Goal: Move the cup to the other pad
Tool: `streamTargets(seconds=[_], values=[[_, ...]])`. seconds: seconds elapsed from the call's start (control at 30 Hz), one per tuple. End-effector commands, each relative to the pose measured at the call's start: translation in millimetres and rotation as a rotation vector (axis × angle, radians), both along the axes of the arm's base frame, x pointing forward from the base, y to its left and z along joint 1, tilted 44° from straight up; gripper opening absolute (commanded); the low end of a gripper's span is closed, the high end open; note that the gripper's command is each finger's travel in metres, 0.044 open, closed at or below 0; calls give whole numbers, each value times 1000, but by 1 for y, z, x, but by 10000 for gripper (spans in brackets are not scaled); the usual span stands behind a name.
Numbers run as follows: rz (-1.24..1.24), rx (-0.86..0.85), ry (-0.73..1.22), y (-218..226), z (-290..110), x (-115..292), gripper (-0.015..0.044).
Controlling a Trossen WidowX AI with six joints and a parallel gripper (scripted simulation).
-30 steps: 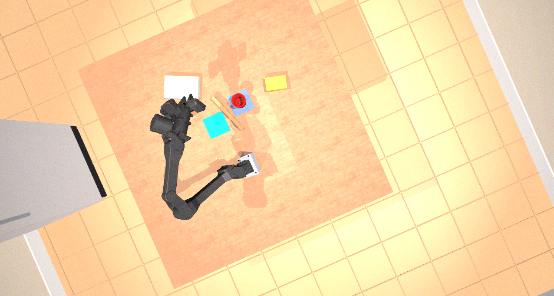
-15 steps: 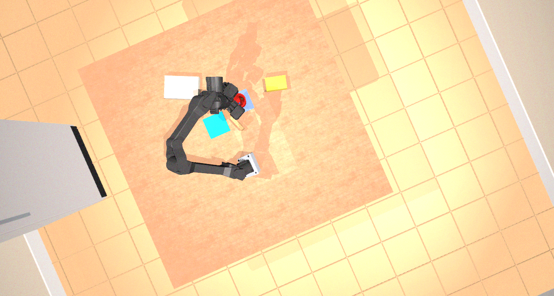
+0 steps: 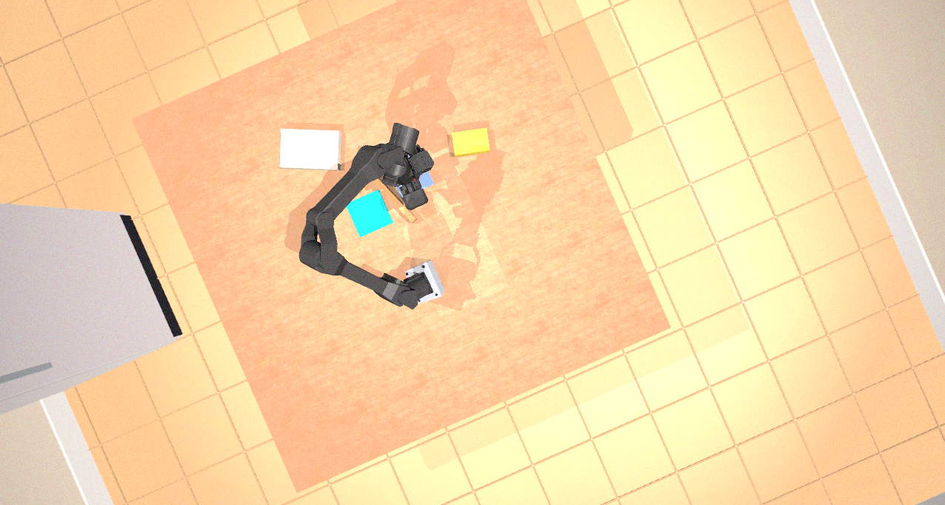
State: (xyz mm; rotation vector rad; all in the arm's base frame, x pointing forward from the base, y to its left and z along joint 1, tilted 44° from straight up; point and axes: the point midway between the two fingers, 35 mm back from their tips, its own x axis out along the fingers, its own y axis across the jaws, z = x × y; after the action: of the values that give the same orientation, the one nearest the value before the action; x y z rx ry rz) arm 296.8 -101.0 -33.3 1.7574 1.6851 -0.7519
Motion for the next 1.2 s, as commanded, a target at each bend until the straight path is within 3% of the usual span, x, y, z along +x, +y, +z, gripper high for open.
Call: streamTargets(seconds=[0.0,1.17], values=[[-13,10,10,0,-2,0,148],[-13,13,10,39,-43,3,148]])
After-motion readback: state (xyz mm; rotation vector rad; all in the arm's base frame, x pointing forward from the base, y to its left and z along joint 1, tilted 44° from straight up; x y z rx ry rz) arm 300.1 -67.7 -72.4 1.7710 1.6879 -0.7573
